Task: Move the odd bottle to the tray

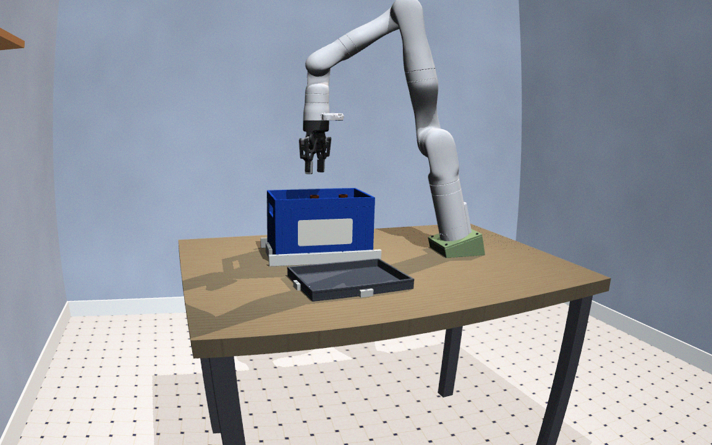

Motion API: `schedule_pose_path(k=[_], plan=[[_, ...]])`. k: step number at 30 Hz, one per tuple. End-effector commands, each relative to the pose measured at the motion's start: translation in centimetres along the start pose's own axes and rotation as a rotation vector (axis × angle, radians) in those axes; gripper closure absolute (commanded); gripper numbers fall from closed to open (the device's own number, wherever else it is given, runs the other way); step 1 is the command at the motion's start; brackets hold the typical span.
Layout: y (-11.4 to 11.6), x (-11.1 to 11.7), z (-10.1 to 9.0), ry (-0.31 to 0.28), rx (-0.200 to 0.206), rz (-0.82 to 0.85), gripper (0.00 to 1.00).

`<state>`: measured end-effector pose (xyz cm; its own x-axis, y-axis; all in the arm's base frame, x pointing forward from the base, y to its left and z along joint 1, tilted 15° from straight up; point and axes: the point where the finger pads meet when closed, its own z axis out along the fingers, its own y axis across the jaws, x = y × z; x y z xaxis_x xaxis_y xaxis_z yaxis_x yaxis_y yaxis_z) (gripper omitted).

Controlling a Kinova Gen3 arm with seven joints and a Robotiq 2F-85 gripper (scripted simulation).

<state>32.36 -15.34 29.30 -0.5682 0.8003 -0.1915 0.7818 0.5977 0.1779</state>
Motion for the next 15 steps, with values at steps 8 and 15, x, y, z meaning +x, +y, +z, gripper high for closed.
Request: schedule_pose_path(k=[8,15], plan=[[0.0,0.0,0.7,0.000,0.000,0.000,0.36],[0.0,0.0,1.2,0.000,0.000,0.000,0.36]])
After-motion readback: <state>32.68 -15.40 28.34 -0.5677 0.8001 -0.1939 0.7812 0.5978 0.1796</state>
